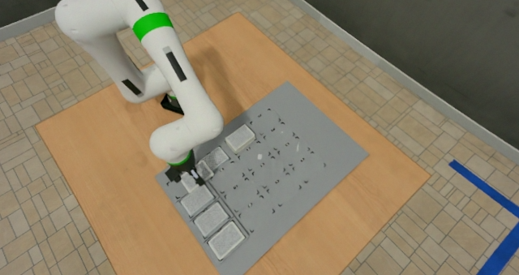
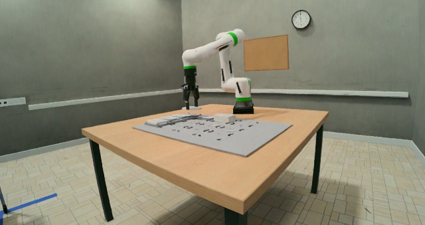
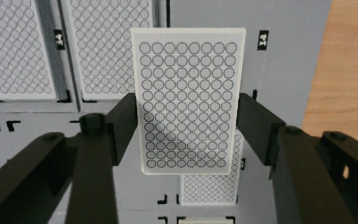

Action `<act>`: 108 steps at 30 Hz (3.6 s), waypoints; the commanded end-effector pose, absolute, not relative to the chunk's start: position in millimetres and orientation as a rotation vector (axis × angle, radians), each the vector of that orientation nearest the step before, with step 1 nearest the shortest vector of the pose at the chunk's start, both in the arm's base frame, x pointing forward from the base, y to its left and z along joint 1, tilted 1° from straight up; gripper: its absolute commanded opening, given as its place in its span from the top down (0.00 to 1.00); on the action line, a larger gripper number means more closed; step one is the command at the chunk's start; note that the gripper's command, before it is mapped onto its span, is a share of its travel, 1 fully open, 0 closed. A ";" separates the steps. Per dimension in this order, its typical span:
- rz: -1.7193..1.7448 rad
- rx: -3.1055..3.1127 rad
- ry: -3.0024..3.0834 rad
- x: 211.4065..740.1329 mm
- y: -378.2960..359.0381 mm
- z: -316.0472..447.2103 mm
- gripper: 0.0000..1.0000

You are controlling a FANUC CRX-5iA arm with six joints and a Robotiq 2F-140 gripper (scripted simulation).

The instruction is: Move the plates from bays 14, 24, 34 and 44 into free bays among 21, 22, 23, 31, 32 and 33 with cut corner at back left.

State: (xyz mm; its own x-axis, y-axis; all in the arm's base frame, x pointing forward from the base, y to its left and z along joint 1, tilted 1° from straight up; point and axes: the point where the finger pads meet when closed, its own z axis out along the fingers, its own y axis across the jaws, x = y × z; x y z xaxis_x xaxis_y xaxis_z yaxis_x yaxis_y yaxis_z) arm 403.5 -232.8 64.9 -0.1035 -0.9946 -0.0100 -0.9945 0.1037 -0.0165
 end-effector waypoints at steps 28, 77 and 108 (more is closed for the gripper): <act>-0.011 -2.091 2.320 446.9 -180.2 66.9 0.90; -0.011 -2.091 2.319 485.5 -133.1 52.1 0.90; -0.011 -2.091 2.319 485.9 -133.2 16.0 0.90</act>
State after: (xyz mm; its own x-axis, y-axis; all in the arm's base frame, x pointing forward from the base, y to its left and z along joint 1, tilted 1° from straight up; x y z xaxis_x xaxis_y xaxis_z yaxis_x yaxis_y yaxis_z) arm 485.3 -133.0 16.8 -0.1037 -0.9946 -0.0099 -0.9945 0.1039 -0.0166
